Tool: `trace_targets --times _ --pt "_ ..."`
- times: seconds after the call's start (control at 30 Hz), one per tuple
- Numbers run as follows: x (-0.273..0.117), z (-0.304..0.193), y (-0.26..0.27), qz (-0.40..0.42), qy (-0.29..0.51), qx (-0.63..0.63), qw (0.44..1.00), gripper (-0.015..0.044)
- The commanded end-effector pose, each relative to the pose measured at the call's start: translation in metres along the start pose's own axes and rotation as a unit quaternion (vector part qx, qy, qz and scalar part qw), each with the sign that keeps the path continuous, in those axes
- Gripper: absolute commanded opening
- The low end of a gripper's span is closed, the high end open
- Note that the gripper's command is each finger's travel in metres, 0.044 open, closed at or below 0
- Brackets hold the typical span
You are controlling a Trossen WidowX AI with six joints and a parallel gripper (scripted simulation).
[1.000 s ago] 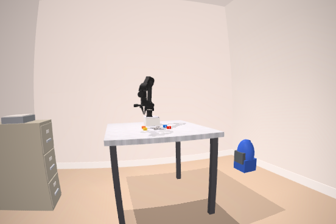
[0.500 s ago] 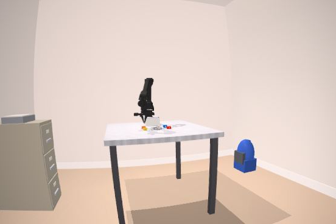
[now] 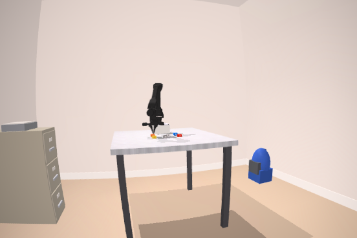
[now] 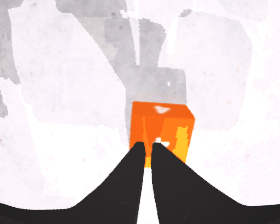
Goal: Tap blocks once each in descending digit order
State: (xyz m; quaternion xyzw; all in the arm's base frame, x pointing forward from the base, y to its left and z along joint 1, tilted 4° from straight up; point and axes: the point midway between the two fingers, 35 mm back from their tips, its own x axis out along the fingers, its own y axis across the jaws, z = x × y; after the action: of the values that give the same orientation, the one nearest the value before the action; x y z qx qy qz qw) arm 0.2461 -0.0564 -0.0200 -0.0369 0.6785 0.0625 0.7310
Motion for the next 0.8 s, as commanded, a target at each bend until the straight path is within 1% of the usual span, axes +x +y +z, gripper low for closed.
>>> trace_targets --times 0.0,0.2,0.33,0.47,0.53,0.63,0.67,0.77 --pt "0.007 -0.002 0.001 0.002 0.003 0.003 1.0 0.002" --pt "0.008 -0.002 0.001 0.002 0.003 0.003 1.0 0.002" --pt "-0.02 -0.002 0.001 0.002 0.003 0.003 1.0 0.002" --pt "-0.025 -0.002 0.001 0.002 0.003 0.003 1.0 0.002" --pt "-0.045 0.001 0.0 0.001 0.002 0.003 1.0 0.002" --pt "-0.093 0.0 0.0 0.002 0.002 0.003 1.0 0.002" --pt "-0.101 -0.001 0.0 0.002 0.003 0.003 1.0 0.002" --pt "-0.103 -0.001 0.001 0.002 0.003 0.003 1.0 0.002"
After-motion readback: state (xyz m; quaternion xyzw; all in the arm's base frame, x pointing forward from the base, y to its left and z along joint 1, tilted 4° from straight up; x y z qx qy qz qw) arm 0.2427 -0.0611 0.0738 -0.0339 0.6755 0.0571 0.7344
